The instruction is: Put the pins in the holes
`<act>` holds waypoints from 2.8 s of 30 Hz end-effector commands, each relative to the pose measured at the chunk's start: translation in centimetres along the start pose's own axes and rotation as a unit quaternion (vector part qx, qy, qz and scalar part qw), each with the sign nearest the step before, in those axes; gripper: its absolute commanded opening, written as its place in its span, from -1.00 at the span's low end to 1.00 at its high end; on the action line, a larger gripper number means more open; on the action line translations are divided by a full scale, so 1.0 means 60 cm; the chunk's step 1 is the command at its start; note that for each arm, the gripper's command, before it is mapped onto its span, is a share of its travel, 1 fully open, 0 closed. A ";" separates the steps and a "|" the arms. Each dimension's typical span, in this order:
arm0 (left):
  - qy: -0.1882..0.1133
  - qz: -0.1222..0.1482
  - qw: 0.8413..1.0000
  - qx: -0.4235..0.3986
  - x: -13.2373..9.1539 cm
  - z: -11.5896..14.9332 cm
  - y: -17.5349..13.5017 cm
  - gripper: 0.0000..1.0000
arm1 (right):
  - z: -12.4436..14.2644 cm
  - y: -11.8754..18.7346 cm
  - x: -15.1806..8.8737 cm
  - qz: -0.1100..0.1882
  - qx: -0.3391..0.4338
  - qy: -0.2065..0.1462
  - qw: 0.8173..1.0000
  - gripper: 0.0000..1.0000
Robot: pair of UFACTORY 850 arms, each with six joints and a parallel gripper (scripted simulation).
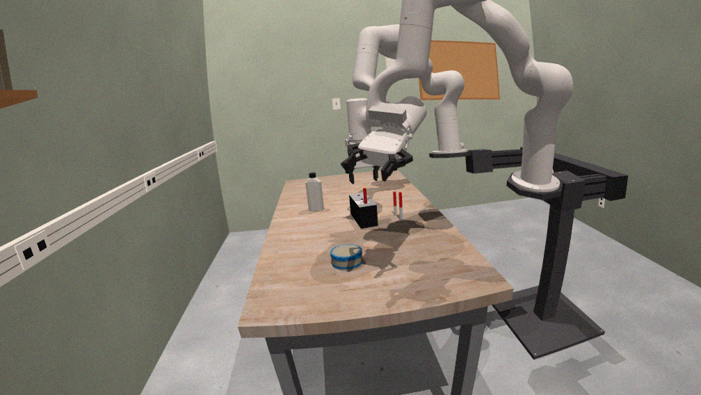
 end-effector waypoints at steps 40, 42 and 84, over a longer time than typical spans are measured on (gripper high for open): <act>0.001 0.000 1.000 -0.001 0.000 -0.002 0.000 1.00 | 0.002 -0.002 -0.082 -0.001 0.000 0.000 1.000 1.00; 0.001 0.000 1.000 -0.001 0.000 -0.002 0.000 1.00 | 0.002 -0.002 -0.082 -0.001 0.000 0.000 1.000 1.00; 0.001 0.000 1.000 -0.001 0.000 -0.002 0.000 1.00 | 0.002 -0.002 -0.205 0.001 0.000 0.000 1.000 1.00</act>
Point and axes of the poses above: on each arm, the point where the finger pads meet when closed, its own x axis out along the fingers, its own y axis across the jaws, z = x × y, the point moved 7 cm from there along -x, back along the fingers, and after that the axes turned 12 degrees about x, right-handed, at the moved point
